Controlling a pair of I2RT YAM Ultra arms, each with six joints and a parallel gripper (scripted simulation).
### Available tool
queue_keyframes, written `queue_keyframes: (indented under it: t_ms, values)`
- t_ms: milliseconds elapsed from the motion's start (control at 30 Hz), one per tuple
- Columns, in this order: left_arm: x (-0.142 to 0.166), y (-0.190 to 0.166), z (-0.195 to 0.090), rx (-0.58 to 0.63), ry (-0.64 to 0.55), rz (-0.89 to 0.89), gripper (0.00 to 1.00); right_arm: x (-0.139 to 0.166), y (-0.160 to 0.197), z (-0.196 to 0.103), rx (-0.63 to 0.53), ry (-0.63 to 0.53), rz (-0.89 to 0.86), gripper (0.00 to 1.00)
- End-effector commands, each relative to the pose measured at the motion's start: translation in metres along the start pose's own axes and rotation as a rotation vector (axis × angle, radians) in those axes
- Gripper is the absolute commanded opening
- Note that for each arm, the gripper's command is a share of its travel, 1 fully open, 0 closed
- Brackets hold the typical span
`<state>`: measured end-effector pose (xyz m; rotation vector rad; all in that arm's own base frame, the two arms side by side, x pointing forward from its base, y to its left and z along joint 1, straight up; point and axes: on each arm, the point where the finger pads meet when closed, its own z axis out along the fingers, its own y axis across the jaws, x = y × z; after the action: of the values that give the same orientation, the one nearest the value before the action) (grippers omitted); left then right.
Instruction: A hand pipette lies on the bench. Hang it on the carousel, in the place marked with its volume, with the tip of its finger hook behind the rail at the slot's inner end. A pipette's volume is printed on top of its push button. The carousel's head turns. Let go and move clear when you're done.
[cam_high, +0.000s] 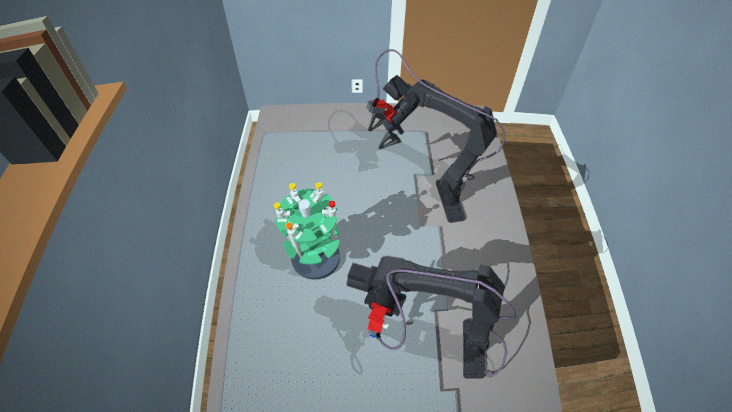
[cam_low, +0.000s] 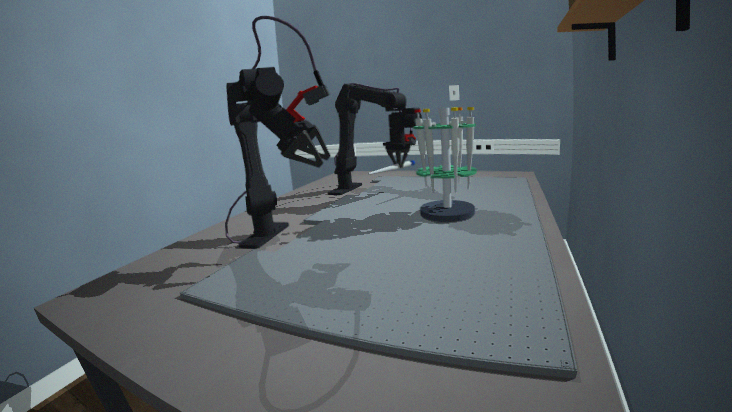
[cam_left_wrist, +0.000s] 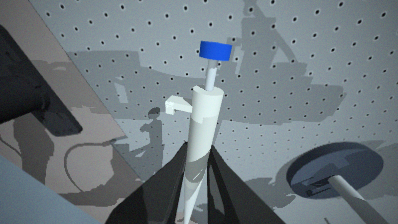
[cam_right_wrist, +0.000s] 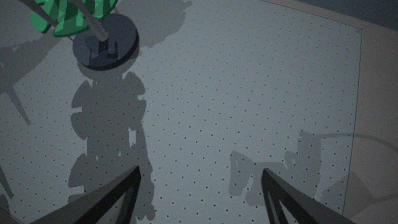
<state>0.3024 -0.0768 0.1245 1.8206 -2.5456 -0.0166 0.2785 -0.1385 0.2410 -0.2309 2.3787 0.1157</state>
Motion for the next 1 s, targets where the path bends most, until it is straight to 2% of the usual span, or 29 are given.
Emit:
queue_keyframes:
  t_ms: [0,200,433,700,833,967]
  values:
    - [0.0067,-0.0035,-0.0216,0.051,-0.015,0.092,0.12,-0.0109,-0.0044,-0.0061,0.015,-0.037,-0.022,1.00]
    - [0.0028,-0.0033,-0.0216,0.050,-0.018,0.298,0.12,-0.0109,-0.0044,-0.0061,0.015,-0.037,-0.022,1.00]
    - [0.0029,-0.0033,-0.0216,0.050,-0.019,0.358,0.12,-0.0109,-0.0044,-0.0061,0.015,-0.037,-0.022,1.00]
    - [0.0031,-0.0033,-0.0216,0.047,-0.026,0.652,0.12,-0.0109,-0.0044,-0.0061,0.015,-0.037,-0.022,1.00]
    - [0.0029,-0.0033,-0.0216,0.047,-0.026,0.675,0.12,-0.0109,-0.0044,-0.0061,0.015,-0.037,-0.022,1.00]
    - [0.0030,-0.0033,-0.0217,0.046,-0.029,0.785,0.12,-0.0109,-0.0044,-0.0061,0.015,-0.037,-0.022,1.00]
